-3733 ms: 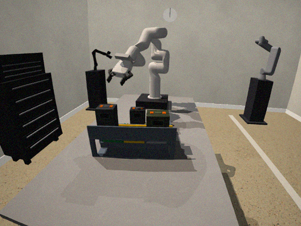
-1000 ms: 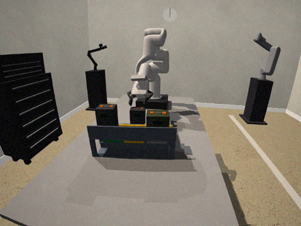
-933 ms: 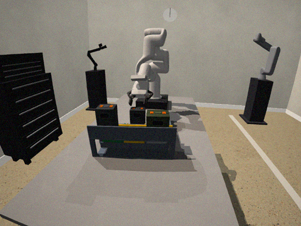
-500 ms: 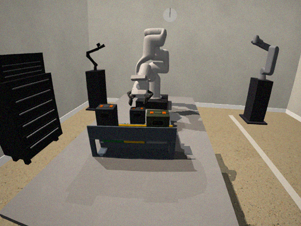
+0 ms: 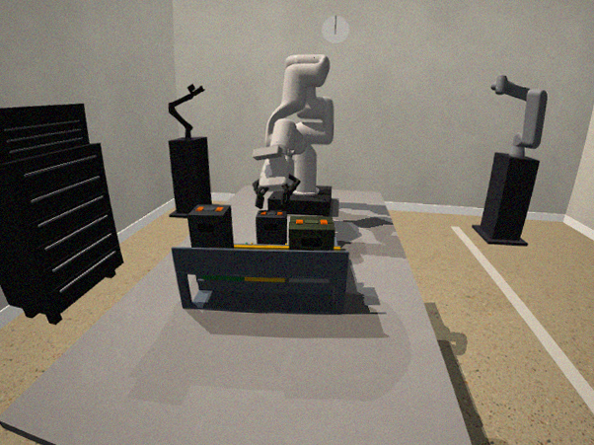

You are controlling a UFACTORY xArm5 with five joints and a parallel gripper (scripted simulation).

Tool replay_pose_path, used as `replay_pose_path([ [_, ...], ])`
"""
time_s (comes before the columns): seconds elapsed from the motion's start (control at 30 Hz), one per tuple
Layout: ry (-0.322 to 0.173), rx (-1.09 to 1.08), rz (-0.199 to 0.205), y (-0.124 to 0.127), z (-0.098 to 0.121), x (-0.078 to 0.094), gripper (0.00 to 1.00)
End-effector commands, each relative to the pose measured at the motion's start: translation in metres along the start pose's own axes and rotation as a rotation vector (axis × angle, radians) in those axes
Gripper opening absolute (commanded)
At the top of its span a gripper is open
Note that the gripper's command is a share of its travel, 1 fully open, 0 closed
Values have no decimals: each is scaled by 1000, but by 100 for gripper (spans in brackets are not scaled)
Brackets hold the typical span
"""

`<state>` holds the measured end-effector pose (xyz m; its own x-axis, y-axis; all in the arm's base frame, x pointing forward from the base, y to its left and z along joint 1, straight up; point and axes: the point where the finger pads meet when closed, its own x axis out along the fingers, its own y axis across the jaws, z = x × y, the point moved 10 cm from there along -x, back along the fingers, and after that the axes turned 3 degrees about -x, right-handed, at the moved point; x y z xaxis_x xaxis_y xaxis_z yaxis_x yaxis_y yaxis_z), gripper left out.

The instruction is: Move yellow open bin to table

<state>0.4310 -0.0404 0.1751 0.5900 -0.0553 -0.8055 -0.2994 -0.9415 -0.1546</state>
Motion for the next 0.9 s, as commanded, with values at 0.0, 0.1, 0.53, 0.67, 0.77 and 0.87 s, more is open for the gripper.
replay_pose_path([
  [0.0,21,1,71,-8,0,0,100],
  [0.1,-58,130,61,-6,-8,0,100],
  [0.53,-99,217,102,-10,-13,0,100],
  [0.67,-177,348,116,-9,-21,2,100],
  [0.77,-215,433,162,-12,-26,3,100],
  [0.87,-215,433,162,-12,-26,3,100],
])
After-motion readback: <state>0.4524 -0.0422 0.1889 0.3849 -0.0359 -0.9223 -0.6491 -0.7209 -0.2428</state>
